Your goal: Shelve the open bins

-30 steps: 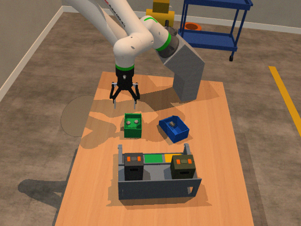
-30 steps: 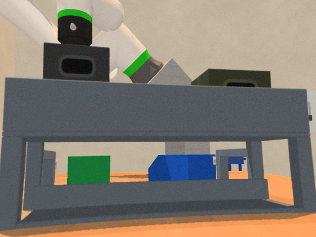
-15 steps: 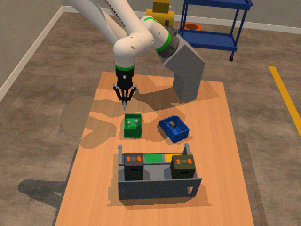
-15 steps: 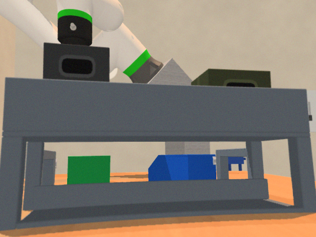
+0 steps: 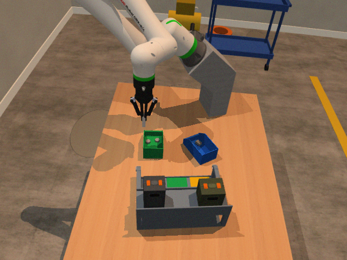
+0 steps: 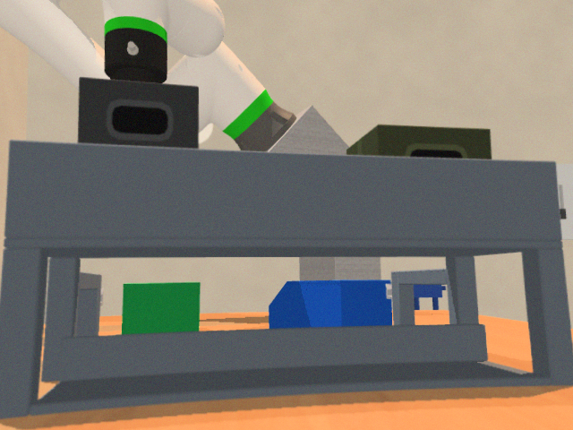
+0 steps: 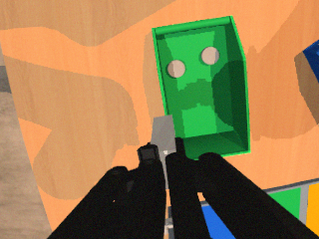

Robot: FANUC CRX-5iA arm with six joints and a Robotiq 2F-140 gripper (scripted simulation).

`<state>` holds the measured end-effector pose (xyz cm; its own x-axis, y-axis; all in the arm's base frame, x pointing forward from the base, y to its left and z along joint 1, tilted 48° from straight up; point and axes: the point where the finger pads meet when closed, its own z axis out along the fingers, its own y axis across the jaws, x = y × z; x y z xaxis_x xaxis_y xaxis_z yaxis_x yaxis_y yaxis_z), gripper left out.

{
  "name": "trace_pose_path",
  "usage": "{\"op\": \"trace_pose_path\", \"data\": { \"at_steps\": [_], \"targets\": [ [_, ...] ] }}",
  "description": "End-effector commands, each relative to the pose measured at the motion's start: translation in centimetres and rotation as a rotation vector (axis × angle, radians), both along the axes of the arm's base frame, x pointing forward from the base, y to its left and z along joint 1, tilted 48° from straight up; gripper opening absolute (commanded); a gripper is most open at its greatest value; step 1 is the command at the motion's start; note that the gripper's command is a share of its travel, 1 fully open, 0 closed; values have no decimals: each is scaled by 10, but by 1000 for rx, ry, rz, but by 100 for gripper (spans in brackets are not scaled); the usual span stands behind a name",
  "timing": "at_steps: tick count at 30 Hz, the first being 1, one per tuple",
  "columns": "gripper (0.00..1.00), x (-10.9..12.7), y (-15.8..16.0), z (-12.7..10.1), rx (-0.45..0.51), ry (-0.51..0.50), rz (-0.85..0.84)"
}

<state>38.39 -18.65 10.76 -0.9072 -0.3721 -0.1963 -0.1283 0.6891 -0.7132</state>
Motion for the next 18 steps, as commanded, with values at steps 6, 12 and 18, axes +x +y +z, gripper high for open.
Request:
{"op": "trace_pose_path", "data": {
  "at_steps": [6, 12, 18],
  "targets": [
    [0, 0, 0, 0, 0, 0, 0],
    [15, 0, 0, 0, 0, 0, 0],
    [15, 0, 0, 0, 0, 0, 0]
  ]
}}
